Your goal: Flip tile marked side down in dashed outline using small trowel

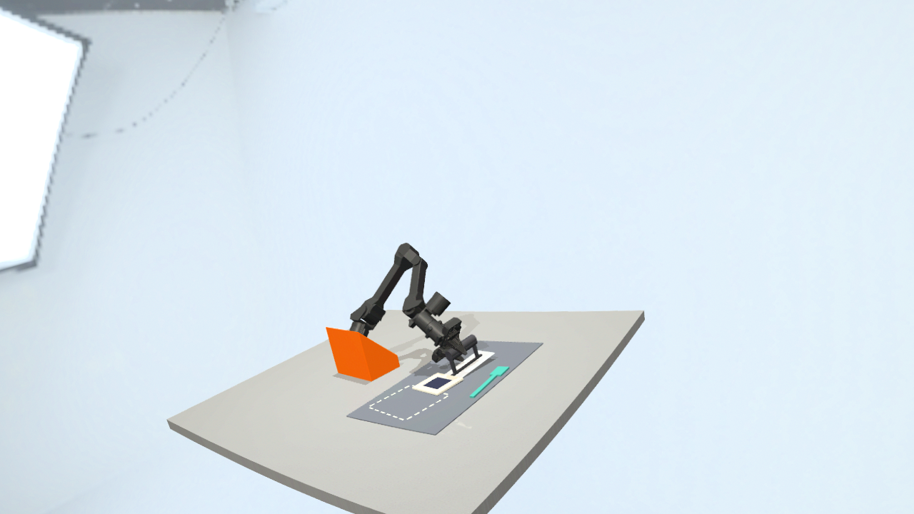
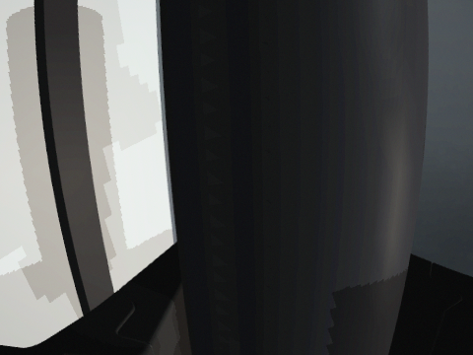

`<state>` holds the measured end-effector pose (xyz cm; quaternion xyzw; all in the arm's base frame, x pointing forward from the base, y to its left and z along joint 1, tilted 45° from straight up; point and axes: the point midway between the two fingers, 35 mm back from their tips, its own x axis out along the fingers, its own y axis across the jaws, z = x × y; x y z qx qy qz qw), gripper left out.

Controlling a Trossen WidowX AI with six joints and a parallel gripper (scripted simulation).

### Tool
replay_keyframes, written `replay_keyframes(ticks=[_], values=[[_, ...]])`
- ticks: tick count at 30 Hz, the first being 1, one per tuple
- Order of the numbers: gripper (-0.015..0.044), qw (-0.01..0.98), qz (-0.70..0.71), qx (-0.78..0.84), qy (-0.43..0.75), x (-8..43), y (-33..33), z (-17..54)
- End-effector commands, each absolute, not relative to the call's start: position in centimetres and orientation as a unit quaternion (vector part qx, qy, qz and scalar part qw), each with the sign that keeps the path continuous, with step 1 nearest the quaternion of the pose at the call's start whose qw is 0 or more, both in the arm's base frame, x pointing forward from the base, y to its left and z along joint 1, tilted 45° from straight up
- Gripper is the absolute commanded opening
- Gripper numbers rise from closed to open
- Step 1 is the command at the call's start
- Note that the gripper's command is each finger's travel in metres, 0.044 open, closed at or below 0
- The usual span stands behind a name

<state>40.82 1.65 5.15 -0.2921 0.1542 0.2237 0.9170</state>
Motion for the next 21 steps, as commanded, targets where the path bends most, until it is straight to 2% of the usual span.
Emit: replay_keyframes(ticks=[1,21], values=[[0.0000,0.917,0.219,-0.293,0.161,40.6,1.0,4.6],[0.0000,0.898,0.215,-0.337,0.182,40.1,-1.2,6.5]])
